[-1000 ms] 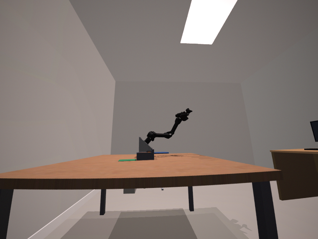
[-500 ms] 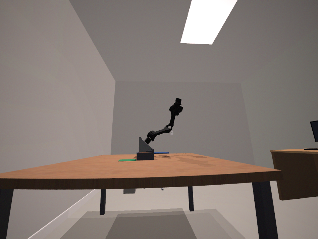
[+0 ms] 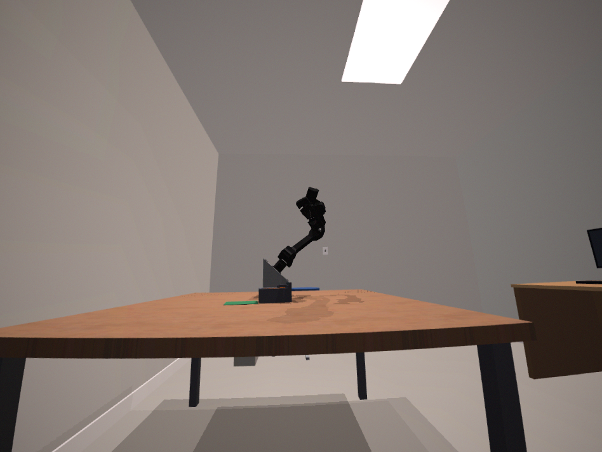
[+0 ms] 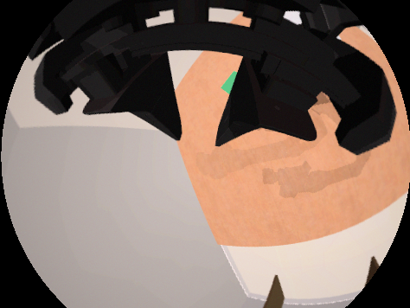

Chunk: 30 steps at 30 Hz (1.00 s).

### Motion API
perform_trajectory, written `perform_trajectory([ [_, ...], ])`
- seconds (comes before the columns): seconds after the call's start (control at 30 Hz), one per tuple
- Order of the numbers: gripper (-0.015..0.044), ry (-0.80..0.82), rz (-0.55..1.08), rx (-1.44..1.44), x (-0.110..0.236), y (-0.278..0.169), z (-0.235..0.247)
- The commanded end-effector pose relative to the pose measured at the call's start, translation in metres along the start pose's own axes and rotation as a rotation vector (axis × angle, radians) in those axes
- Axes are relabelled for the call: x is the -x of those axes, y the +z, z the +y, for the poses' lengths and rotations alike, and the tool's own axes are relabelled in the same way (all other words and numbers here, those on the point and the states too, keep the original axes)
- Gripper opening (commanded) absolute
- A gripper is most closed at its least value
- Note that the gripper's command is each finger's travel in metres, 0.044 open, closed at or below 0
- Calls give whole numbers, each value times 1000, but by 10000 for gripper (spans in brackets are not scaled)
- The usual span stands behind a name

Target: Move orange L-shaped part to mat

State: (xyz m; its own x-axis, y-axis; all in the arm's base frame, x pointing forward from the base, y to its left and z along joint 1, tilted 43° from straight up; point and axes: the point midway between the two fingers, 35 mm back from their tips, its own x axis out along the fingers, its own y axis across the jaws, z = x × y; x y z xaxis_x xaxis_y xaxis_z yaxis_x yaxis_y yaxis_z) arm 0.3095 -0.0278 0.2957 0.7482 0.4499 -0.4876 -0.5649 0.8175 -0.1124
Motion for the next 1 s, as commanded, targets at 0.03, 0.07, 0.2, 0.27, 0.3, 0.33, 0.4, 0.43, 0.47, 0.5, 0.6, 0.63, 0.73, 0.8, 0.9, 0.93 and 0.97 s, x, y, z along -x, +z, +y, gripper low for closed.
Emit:
perform_trajectory([
  [0.03, 180, 171, 204, -291, -49, -74, 22],
  [0.07, 180, 204, 249, -345, -57, -88, 29],
  [0.2, 180, 332, 446, -561, -78, -145, 64],
  [0.27, 180, 394, 558, -668, -82, -172, 86],
  [0.3, 180, 425, 618, -721, -83, -185, 98],
  [0.33, 180, 453, 675, -769, -83, -197, 109],
  [0.4, 180, 476, 725, -810, -82, -206, 119],
  [0.43, 180, 476, 725, -810, -82, -206, 119],
  [0.47, 180, 476, 725, -810, -82, -206, 119],
  [0.5, 180, 476, 725, -810, -82, -206, 119],
  [0.6, 180, 476, 725, -810, -82, -206, 119],
  [0.63, 180, 476, 725, -810, -82, -206, 119],
  [0.73, 180, 476, 725, -810, -82, -206, 119],
  [0.8, 180, 474, 726, -809, -88, -209, 123],
  [0.9, 180, 472, 726, -809, -107, -220, 139],
  [0.93, 180, 473, 725, -809, -114, -224, 146],
  [0.97, 180, 474, 724, -809, -121, -228, 153],
])
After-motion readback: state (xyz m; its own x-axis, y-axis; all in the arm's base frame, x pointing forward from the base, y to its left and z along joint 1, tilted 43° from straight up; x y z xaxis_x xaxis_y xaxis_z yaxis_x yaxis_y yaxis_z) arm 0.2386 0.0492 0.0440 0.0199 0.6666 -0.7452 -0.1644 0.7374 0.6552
